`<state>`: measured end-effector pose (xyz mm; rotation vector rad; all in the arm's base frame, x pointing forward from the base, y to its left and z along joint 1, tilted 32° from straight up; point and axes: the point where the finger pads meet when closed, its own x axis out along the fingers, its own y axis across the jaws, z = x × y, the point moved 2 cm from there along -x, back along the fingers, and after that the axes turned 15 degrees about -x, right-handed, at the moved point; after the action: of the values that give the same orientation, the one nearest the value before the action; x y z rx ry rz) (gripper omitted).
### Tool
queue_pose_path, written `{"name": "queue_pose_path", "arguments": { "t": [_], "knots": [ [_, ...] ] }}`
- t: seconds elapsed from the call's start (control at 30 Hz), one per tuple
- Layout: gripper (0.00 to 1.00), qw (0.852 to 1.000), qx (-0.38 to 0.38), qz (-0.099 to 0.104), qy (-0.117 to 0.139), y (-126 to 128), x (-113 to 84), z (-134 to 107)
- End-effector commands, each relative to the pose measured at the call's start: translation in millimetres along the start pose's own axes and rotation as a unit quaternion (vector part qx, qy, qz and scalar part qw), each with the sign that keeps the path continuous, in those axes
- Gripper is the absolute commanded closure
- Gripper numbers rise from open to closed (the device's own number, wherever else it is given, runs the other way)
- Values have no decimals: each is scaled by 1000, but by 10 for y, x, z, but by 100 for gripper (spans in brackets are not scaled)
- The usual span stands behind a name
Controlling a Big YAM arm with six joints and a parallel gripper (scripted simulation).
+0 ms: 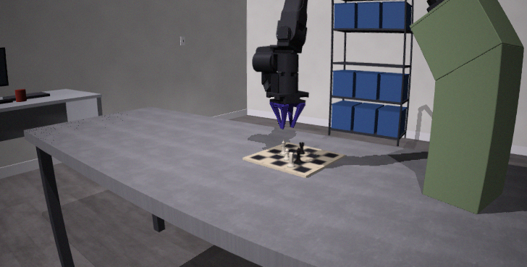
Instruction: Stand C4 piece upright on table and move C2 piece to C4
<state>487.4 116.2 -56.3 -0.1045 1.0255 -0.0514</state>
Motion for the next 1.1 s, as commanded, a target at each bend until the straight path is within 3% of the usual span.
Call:
{"name": "queue_pose_path", "arguments": {
  "t": [0.0,0.3,0.5,0.57,1.03,1.07],
  "knots": [
    [67,1000,4,0,-13,-64,-35,97],
    [67,1000,2,0,-7,-57,40,52],
    [67,1000,7,3,-22,-53,-27,192],
    [67,1000,2,0,-8,-52,90,67],
    [67,1000,1,0,-7,-58,251,55],
    [67,1000,6,3,-25,-60,138,220]
  ]
}}
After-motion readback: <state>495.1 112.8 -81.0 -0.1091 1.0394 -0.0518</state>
